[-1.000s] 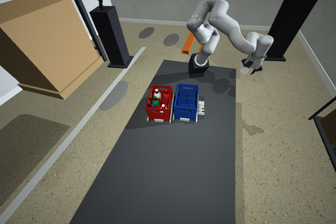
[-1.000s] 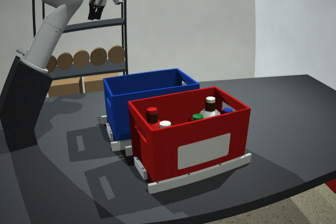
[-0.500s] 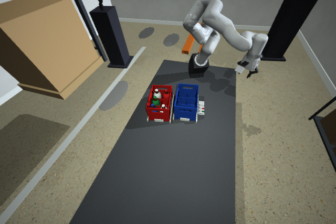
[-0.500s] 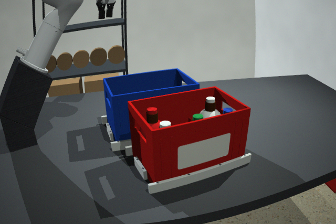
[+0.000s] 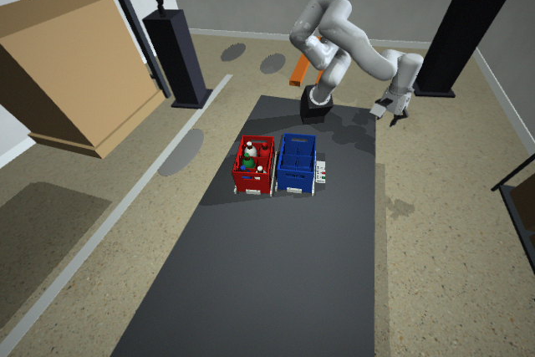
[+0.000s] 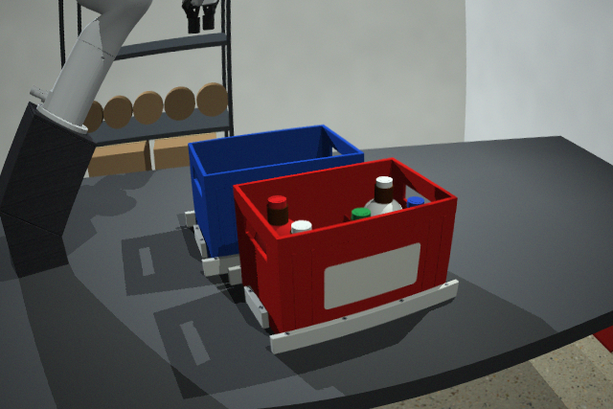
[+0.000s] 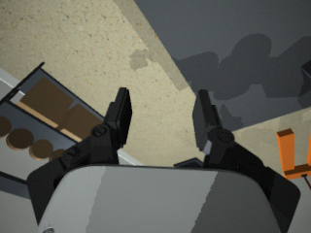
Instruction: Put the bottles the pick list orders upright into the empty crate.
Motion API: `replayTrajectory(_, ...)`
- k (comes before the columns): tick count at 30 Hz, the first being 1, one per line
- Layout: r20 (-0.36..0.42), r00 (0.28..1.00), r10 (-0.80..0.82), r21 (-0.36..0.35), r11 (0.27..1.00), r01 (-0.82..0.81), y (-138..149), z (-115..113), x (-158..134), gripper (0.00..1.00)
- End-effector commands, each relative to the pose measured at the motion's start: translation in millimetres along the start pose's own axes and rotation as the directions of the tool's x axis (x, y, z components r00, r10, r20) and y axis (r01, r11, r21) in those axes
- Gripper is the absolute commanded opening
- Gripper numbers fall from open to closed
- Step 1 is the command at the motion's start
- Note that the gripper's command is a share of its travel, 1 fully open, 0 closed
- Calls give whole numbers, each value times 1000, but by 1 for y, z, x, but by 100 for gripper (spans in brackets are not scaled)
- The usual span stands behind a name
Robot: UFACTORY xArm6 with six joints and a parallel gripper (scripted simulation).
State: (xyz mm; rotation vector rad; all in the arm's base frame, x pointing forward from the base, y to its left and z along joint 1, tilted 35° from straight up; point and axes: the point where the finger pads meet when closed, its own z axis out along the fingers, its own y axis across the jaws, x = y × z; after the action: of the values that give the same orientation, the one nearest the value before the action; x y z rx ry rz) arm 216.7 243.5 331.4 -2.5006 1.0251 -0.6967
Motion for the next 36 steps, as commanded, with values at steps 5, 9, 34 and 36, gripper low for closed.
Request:
replayTrajectory(5,1,1000,1,3,1000,-1,-1,-1,0,65)
replayTrajectory(9,1,1000,1,3,1000,-1,-1,-1,0,65)
replayTrajectory(34,-10,775,-632,-4,775,632,25,79,71,65)
replayTrajectory(36,-11,738,-674,-7,739,674,27,86,77,65)
